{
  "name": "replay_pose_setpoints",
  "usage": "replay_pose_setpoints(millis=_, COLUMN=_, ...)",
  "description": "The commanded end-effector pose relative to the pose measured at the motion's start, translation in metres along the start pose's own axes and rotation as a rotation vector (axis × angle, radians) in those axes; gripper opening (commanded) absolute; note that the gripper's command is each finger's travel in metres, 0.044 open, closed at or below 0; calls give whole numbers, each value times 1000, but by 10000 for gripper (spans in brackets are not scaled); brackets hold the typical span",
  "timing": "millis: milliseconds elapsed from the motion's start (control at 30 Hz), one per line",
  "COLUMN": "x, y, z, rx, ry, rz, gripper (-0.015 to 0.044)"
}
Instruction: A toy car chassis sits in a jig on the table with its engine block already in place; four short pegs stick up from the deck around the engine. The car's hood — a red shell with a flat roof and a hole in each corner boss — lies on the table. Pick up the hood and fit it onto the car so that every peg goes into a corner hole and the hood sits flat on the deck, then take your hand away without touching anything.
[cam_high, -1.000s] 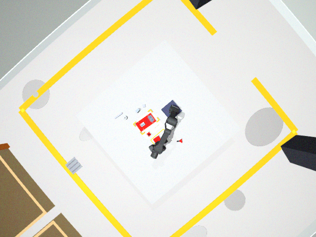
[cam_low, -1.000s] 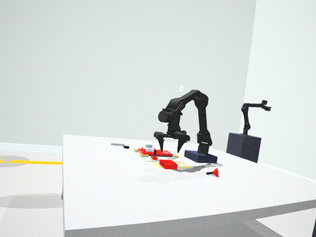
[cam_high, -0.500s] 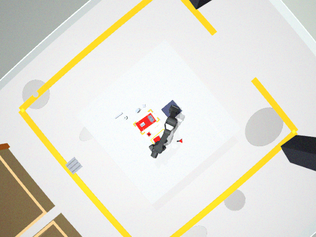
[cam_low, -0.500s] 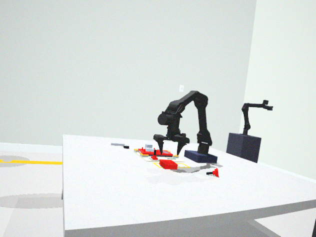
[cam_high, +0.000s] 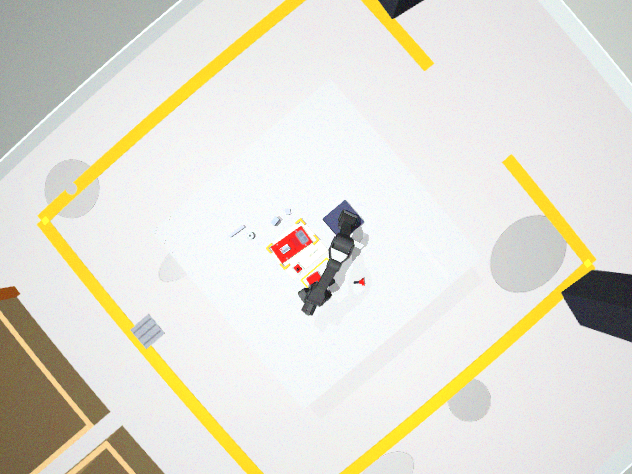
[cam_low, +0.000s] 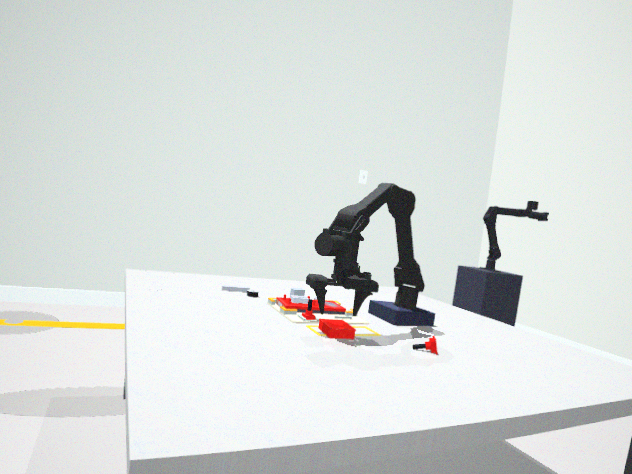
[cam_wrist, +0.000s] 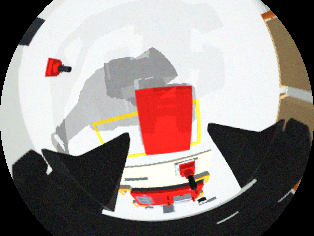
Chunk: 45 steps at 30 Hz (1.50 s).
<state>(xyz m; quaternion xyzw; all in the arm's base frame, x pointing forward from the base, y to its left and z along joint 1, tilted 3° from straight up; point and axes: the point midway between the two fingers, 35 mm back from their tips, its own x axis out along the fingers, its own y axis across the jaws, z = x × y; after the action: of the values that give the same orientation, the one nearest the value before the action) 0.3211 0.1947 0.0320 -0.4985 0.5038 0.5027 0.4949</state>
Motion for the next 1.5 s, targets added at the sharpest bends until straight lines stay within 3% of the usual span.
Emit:
replay_pose_setpoints(millis=0, x=5, y=0, z=-1, rx=5, ry=5, rz=0, gripper=440)
replay_pose_setpoints(millis=1467, x=32, y=1, z=-1, rx=5, ry=5, rz=0, gripper=440)
